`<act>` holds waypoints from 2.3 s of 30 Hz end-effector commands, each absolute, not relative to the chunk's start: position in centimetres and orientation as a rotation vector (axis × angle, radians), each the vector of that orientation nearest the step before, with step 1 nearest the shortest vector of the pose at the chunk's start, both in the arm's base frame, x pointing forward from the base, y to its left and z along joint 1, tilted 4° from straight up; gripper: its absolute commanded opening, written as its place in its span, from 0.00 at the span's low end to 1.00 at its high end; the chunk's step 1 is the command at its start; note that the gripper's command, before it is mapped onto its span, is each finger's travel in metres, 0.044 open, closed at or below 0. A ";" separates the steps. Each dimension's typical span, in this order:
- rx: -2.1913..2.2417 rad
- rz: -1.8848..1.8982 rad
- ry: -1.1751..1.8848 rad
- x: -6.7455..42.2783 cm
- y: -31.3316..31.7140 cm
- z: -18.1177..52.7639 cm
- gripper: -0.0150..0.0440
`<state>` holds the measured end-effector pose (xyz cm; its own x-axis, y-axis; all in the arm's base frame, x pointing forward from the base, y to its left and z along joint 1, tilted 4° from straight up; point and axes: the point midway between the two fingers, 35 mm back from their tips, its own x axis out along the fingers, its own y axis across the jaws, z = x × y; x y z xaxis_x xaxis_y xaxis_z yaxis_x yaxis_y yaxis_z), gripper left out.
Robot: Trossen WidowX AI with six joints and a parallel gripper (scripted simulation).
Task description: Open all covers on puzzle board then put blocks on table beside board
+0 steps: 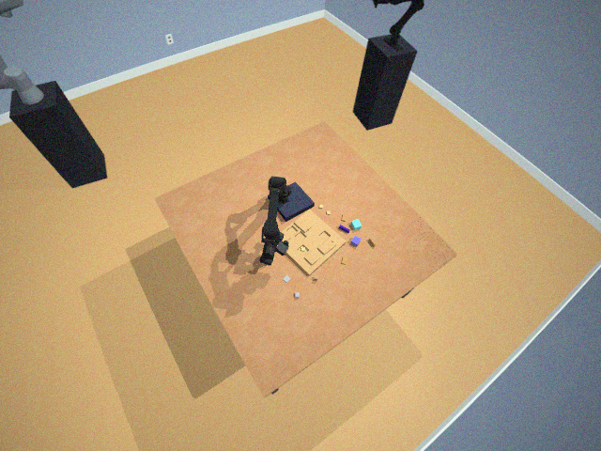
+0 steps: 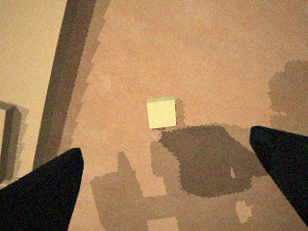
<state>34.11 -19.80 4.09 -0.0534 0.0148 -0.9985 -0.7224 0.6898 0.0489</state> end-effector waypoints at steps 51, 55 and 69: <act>1.588 -1.644 0.937 35.7 -2.5 6.8 0.25; 1.588 -1.644 0.937 35.7 -2.5 6.8 0.25; 1.588 -1.644 0.937 35.7 -2.5 5.7 0.25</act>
<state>35.96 -2.59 6.57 -0.0343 0.0156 -0.9993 0.8524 -0.5216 -0.0374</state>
